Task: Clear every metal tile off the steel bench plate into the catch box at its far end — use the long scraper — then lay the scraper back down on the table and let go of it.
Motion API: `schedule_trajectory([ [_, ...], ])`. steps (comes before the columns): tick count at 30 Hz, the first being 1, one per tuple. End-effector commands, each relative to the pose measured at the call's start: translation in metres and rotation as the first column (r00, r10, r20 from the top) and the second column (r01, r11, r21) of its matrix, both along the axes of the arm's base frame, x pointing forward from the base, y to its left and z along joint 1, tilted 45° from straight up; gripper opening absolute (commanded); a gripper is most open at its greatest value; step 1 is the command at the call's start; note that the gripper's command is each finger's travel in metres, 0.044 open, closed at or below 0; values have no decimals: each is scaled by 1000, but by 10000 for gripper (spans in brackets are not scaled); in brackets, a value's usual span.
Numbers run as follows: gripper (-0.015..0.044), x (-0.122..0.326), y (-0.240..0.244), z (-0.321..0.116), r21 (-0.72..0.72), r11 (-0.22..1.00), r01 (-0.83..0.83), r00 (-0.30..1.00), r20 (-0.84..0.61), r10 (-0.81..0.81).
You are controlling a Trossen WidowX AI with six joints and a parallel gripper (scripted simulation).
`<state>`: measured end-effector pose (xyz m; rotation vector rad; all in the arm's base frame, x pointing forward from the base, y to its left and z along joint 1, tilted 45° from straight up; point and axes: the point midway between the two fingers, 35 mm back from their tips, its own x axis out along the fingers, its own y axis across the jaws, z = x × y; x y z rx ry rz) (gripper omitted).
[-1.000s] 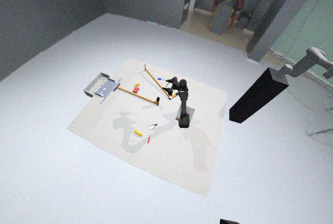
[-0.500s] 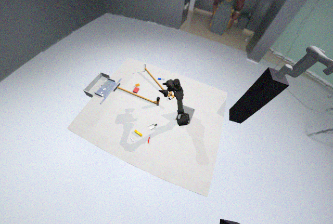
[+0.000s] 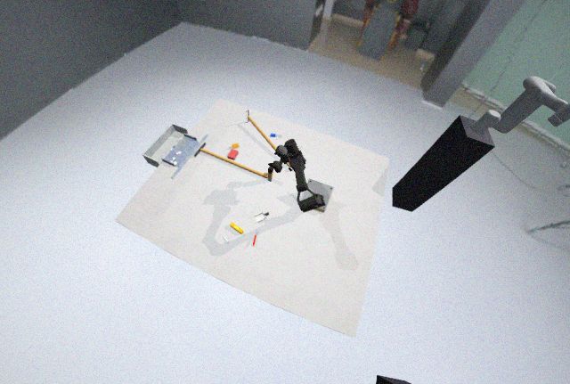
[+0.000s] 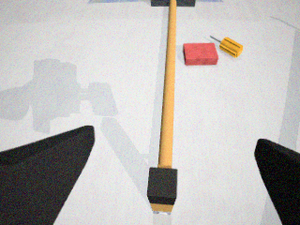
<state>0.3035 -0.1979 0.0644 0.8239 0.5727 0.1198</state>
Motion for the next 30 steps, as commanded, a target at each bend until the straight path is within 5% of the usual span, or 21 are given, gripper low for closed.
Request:
schedule_trajectory([
  [1, 440, 1, 22, -22, 8, 998, -61, 996, -72, 61],
  [12, 440, -2, 68, -58, 30, 980, -198, 959, -201, 200],
  [30, 440, -17, 36, -25, 22, 979, -204, 960, -192, 204],
])
